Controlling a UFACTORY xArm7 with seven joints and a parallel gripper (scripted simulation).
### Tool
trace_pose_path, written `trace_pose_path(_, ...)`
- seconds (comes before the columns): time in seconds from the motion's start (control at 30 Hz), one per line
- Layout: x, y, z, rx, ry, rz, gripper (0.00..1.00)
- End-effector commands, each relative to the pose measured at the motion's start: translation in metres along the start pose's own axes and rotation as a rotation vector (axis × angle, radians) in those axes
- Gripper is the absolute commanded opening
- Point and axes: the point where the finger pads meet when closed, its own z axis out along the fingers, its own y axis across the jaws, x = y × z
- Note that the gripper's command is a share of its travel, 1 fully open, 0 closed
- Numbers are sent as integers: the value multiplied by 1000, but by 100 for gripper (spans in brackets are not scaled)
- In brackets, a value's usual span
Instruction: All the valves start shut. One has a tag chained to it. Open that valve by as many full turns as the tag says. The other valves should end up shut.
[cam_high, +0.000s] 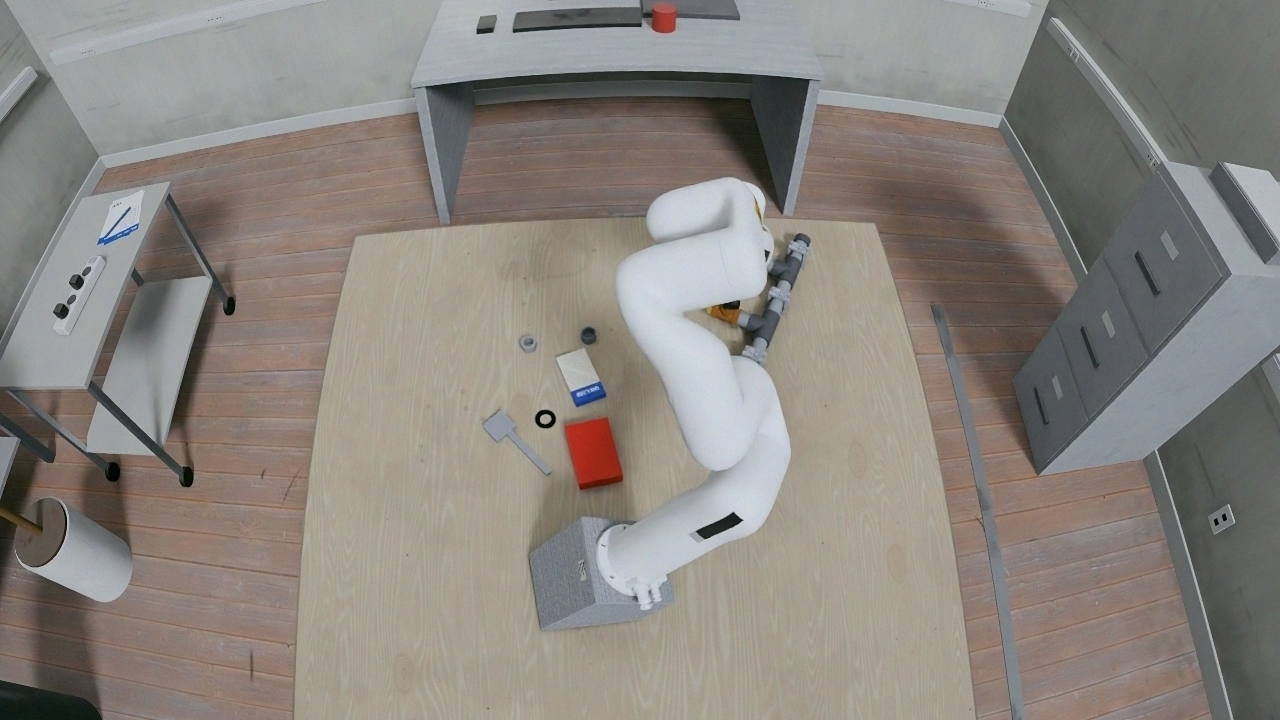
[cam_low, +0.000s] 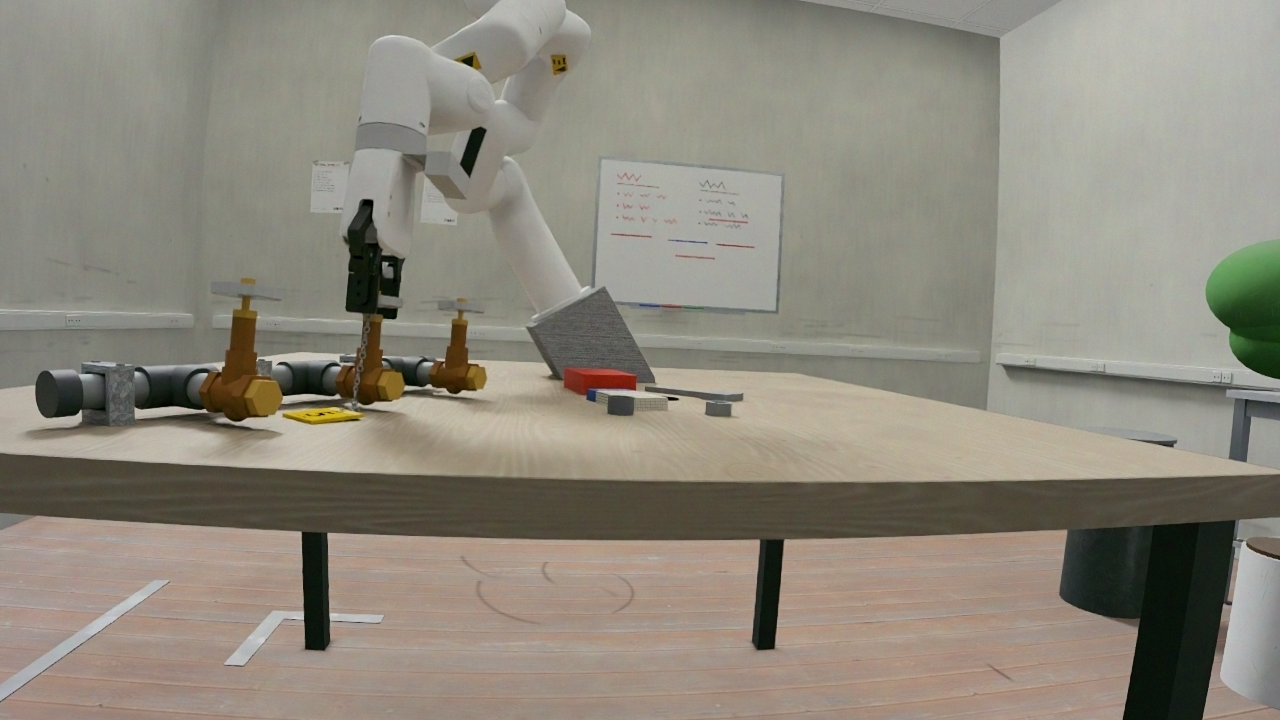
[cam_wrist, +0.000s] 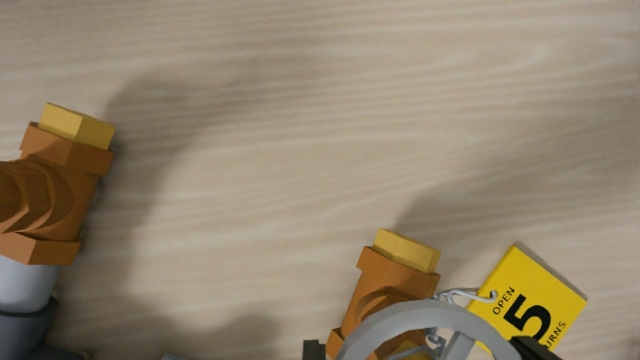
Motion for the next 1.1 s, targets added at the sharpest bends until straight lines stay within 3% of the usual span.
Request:
trace_pose_path(0.0,1,2,-2,-6,3,-9,100)
trace_pose_path(1.07,1,2,-2,-6,3,36,100)
